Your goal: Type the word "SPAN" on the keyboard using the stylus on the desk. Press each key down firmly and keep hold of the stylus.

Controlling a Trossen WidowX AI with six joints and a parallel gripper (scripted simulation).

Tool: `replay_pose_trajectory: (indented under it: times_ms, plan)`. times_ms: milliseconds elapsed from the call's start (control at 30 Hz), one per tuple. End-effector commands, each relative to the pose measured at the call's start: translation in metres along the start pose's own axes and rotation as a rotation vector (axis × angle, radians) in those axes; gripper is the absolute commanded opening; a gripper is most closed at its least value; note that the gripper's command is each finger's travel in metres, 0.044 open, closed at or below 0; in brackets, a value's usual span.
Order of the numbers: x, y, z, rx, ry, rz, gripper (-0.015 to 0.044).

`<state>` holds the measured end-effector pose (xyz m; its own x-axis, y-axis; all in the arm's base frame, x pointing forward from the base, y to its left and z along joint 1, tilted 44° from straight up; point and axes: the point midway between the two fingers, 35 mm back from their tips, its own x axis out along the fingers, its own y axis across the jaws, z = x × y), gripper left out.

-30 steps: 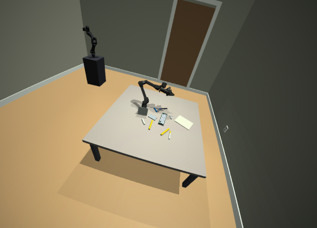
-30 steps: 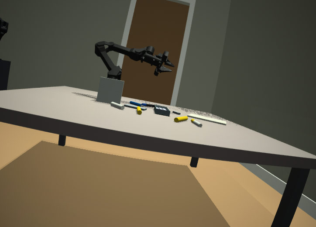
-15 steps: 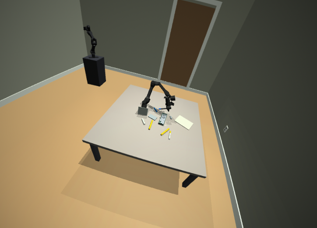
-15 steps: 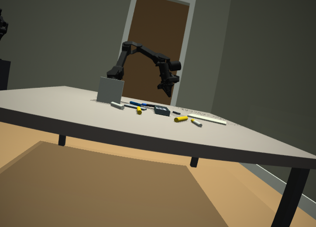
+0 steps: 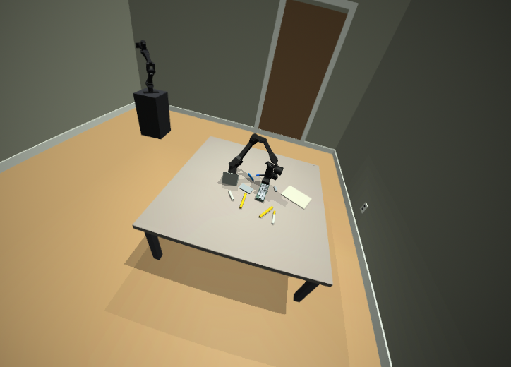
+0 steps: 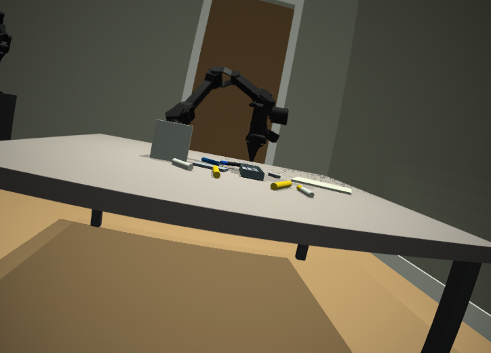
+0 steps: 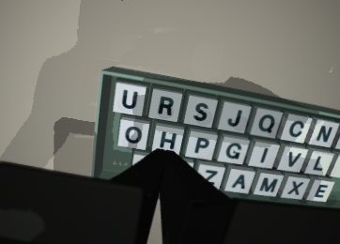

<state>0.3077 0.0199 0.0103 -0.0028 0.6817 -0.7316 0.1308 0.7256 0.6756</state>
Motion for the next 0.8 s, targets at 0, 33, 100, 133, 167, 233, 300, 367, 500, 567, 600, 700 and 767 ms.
replay_pose_trajectory:
  times_ms: [0,33,100,133,167,233,300,367,500,567,600,700,767]
  plan:
    - [0.001,0.0,-0.001,0.004,0.007,0.01,0.0]
    - [0.001,-0.003,0.0,0.004,0.006,0.009,0.0]
    - [0.001,-0.027,0.001,0.004,0.005,0.005,0.0]
    - [0.001,-0.045,0.001,0.004,0.005,0.004,0.0]
    - [0.001,-0.06,0.0,0.004,0.005,0.004,0.0]
    - [0.001,-0.071,-0.001,0.004,0.006,0.005,0.0]
    - [0.001,-0.071,-0.001,0.004,0.006,0.005,0.0]
    - [0.001,-0.071,-0.001,0.004,0.006,0.005,0.0]
    - [0.001,-0.071,-0.001,0.004,0.006,0.005,0.0]
    - [0.001,-0.071,-0.001,0.004,0.006,0.005,0.0]
    - [0.001,-0.074,-0.001,0.004,0.006,0.005,0.0]
    - [0.0,-0.107,0.001,0.004,0.004,0.001,0.0]
    - [0.0,-0.134,0.0,0.004,0.004,0.0,0.0]
